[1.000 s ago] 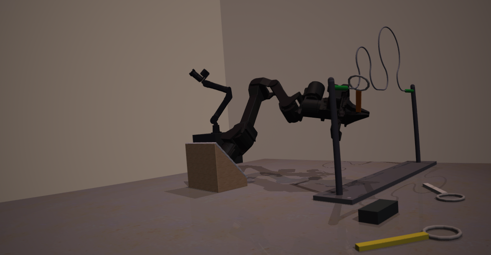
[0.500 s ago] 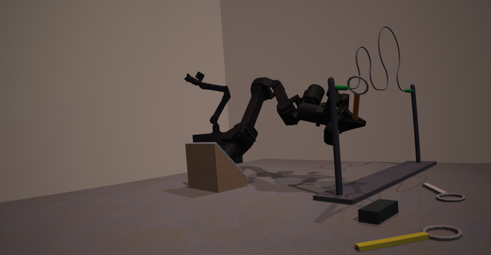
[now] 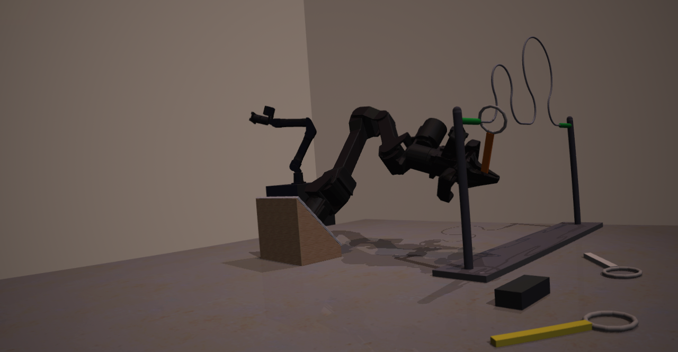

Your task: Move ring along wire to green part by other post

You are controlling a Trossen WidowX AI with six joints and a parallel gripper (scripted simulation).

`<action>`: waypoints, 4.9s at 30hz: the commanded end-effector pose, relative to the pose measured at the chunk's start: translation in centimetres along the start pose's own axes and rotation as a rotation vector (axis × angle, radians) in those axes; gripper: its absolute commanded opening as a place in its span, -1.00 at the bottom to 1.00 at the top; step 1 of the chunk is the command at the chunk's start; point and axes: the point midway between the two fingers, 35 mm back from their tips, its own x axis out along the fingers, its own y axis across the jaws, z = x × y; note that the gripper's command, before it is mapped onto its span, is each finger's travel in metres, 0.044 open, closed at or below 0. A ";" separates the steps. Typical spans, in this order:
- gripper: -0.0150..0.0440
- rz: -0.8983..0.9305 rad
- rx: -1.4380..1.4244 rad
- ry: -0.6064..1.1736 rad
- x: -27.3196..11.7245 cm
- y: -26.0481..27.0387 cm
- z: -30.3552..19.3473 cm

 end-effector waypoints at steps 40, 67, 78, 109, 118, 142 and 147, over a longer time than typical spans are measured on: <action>-1.00 -0.164 -0.331 0.047 -1.8 -7.9 1.6; -1.00 -0.166 -0.338 0.046 -2.6 -10.4 2.5; -1.00 -0.166 -0.338 0.045 -2.5 -11.1 2.2; -1.00 -0.166 -0.337 0.045 -2.1 -11.7 1.0; -0.82 -0.163 -0.341 0.046 -2.1 -11.6 1.1; 0.05 -0.168 -0.338 0.046 -6.6 -11.0 1.2; 0.05 -0.168 -0.337 0.046 -7.0 -10.9 1.1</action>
